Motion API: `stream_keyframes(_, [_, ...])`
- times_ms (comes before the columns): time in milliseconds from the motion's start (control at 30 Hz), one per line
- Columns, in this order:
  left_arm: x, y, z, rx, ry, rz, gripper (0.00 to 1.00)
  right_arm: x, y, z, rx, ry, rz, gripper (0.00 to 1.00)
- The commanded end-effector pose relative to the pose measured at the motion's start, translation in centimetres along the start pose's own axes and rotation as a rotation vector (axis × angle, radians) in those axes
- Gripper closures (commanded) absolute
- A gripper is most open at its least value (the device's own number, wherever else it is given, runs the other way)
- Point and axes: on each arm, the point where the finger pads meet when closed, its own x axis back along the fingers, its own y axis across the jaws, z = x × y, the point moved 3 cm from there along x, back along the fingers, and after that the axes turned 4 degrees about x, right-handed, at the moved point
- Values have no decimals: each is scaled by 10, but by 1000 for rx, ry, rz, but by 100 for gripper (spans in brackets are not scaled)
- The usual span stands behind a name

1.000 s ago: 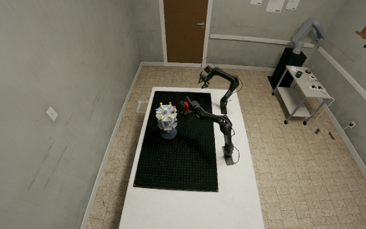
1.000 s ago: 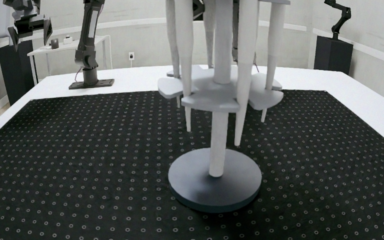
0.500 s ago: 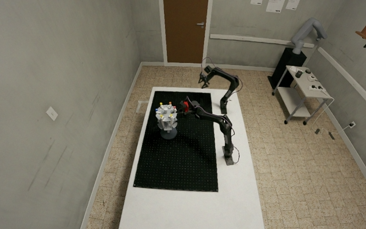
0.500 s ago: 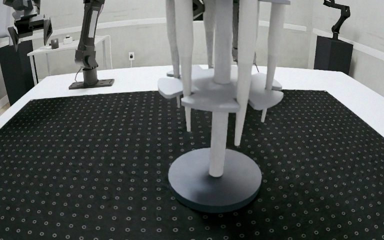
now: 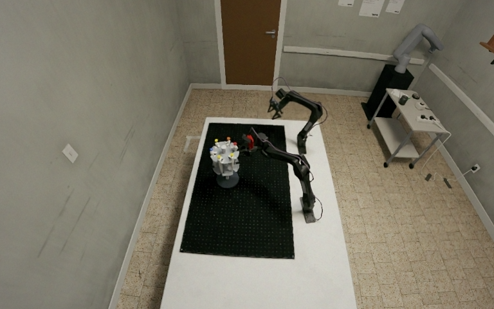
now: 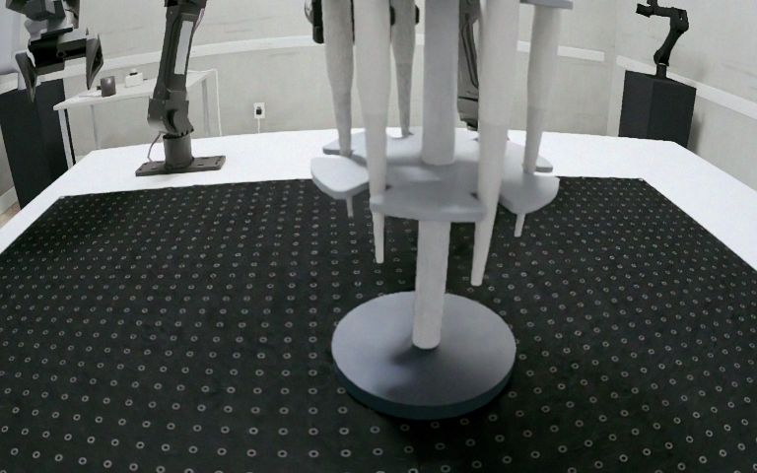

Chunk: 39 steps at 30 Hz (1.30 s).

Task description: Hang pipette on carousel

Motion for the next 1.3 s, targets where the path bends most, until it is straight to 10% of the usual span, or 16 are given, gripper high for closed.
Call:
stream_keyframes(0, [3, 3, -23, 50, -32, -83, 88, 4, -5, -6, 12, -24, 10, 0])
stream_keyframes(1267, [0, 18, -45, 105, -62, -101, 88, 4, -5, -6, 12, -24, 10, 0])
